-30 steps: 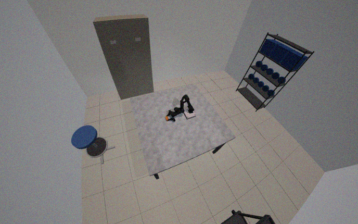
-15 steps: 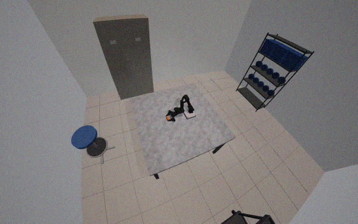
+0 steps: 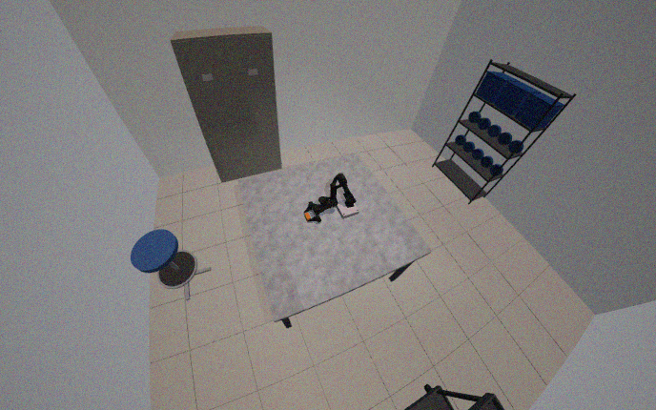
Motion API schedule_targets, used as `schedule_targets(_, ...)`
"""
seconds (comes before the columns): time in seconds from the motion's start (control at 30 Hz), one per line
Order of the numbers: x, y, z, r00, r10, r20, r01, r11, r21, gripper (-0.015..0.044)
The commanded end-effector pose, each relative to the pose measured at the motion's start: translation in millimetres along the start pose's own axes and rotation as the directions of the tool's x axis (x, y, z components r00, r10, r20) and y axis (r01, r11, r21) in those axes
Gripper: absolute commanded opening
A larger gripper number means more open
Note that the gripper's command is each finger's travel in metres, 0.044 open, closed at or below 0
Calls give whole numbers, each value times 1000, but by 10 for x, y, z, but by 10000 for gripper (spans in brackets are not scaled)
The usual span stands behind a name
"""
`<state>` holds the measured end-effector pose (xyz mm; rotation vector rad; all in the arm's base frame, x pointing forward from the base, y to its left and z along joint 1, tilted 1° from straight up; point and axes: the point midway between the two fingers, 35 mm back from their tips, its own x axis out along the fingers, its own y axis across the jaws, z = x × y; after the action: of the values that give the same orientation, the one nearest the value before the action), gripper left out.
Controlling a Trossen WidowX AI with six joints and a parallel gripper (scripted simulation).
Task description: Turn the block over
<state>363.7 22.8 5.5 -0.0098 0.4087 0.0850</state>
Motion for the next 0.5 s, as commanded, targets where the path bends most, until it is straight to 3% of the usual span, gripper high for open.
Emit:
schedule_targets(0.0,-2,4,-2,1000,3,0,-3,1000,4,440)
schedule_targets(0.17,30,2,3,1000,3,-24,-3,1000,4,440)
schedule_targets(0.47,55,-7,260,941,6,-339,-2,1000,13,440)
